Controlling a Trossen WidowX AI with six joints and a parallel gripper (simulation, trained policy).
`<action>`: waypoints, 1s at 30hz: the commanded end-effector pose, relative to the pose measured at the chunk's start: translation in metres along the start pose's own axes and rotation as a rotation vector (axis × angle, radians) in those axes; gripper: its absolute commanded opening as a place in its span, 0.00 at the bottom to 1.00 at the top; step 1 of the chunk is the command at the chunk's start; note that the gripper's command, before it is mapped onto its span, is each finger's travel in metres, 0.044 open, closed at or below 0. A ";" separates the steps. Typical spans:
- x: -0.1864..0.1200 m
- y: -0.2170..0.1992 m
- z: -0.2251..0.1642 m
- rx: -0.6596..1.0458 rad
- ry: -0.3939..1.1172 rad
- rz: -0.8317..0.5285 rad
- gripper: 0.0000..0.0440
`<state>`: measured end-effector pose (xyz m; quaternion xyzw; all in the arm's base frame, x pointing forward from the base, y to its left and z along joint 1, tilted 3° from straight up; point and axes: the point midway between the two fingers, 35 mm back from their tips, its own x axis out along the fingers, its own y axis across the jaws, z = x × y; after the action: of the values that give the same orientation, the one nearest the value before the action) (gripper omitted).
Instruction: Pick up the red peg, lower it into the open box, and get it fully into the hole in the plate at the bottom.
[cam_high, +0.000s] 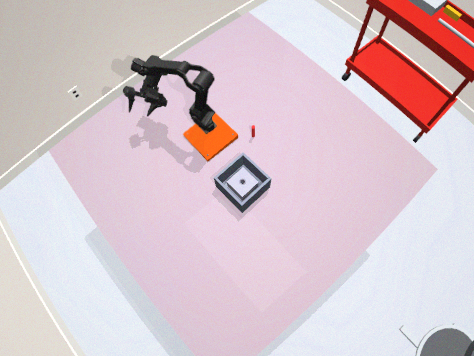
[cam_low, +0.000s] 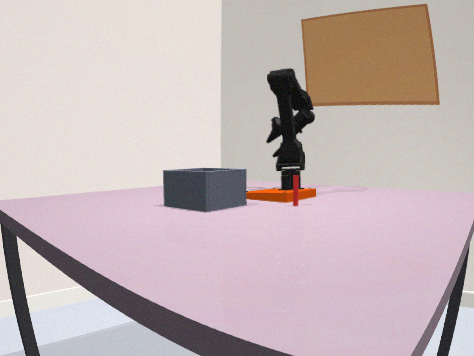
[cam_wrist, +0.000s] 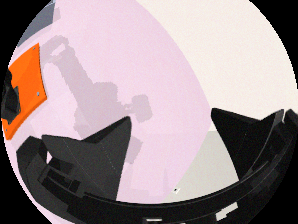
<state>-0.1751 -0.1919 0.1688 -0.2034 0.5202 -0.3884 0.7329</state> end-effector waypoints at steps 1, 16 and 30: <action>0.001 -0.003 0.002 -0.012 0.002 0.004 0.96; 0.045 -0.029 0.099 0.009 -0.074 0.241 1.00; 0.058 -0.002 0.210 0.135 -0.059 0.476 1.00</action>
<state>0.0031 -0.2641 0.2084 -0.0583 0.5030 -0.2397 0.8284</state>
